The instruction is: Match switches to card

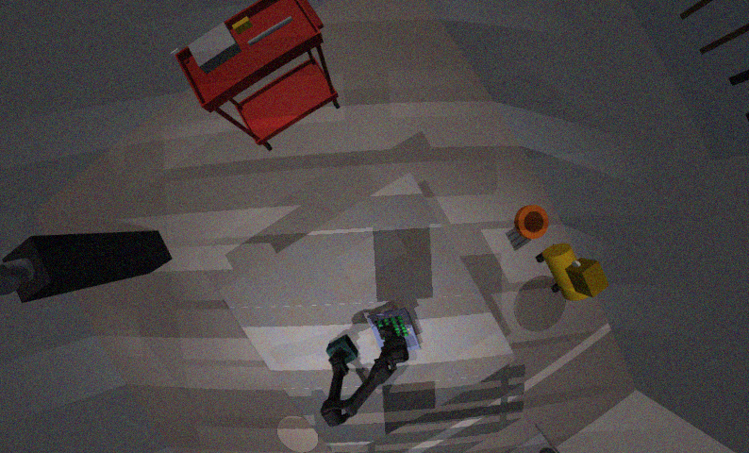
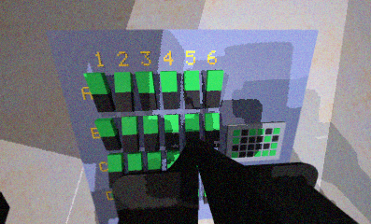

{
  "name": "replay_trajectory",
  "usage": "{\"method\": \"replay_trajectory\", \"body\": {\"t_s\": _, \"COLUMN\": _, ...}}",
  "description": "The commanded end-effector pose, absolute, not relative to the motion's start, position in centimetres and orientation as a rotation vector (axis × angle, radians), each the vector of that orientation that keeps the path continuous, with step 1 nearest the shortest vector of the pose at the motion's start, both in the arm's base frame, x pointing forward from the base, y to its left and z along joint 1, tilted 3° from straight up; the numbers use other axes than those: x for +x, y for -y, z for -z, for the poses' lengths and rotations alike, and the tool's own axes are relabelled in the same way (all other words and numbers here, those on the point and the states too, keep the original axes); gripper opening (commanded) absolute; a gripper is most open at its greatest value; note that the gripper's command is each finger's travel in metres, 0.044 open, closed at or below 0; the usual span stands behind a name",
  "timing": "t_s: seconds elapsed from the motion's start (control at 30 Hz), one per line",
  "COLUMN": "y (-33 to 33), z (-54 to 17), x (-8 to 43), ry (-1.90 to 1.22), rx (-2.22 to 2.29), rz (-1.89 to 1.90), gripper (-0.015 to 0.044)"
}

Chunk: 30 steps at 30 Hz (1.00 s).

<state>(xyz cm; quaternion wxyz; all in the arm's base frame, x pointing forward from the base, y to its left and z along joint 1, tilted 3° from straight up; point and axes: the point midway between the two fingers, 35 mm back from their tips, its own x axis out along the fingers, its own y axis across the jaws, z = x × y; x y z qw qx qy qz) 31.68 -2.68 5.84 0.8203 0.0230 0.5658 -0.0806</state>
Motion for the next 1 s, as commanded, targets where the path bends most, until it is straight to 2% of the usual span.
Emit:
{"method": "replay_trajectory", "body": {"t_s": 0.0, "y": 2.64, "z": -5.79, "x": 31.74, "ry": -1.204, "rx": 0.048, "rz": 0.166, "gripper": 0.0}}
{"method": "replay_trajectory", "body": {"t_s": 0.97, "y": 2.69, "z": -5.72, "x": 31.76, "ry": -1.206, "rx": 0.049, "rz": 0.171, "gripper": 0.0}}
